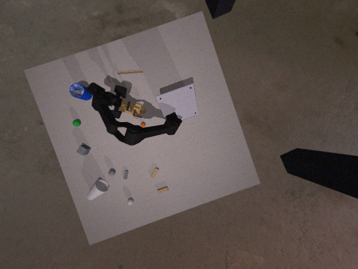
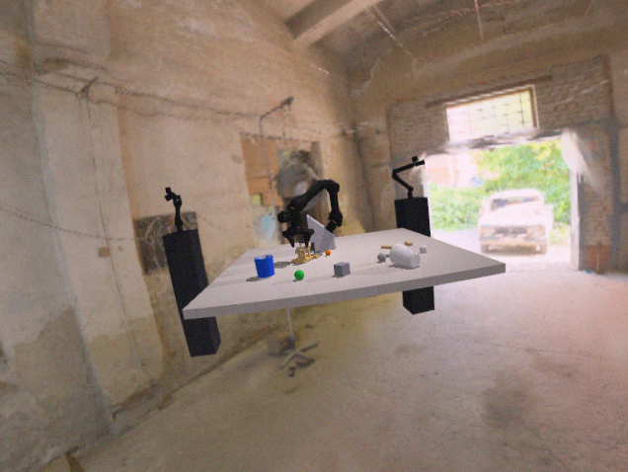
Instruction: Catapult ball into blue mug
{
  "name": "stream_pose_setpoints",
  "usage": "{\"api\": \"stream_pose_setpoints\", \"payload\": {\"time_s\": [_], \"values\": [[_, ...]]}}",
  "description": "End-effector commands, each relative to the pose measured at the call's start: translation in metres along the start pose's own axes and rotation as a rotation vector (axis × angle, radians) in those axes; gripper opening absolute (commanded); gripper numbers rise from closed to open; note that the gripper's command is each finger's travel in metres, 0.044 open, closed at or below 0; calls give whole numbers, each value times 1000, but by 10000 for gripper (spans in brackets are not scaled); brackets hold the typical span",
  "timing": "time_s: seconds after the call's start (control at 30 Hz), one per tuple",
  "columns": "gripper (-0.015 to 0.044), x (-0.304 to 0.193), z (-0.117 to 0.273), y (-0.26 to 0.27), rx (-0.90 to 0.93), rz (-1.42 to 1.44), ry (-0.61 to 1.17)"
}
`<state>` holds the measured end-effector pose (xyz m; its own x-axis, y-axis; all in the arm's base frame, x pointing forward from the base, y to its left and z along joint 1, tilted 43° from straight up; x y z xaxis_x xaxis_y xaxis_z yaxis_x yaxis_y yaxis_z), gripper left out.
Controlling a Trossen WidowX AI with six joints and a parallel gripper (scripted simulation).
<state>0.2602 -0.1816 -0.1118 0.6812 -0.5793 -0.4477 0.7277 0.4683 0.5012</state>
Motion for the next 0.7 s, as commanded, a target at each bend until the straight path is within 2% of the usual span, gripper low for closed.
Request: {"api": "stream_pose_setpoints", "payload": {"time_s": [0.0,0.67], "values": [[440,1,-5,0,4,-3,-3],[440,1,-38,1,6,-3,-2]]}}
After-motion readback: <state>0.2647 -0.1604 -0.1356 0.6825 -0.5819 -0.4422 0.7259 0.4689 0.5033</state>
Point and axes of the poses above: the point midway between the two fingers, 35 mm back from their tips, its own z axis back along the fingers, its own y axis across the jaws, x = y × z, the point moved 2 cm from there along z, back along the fingers, and after that the axes turned 9 degrees about -z, right-handed, at the moved point
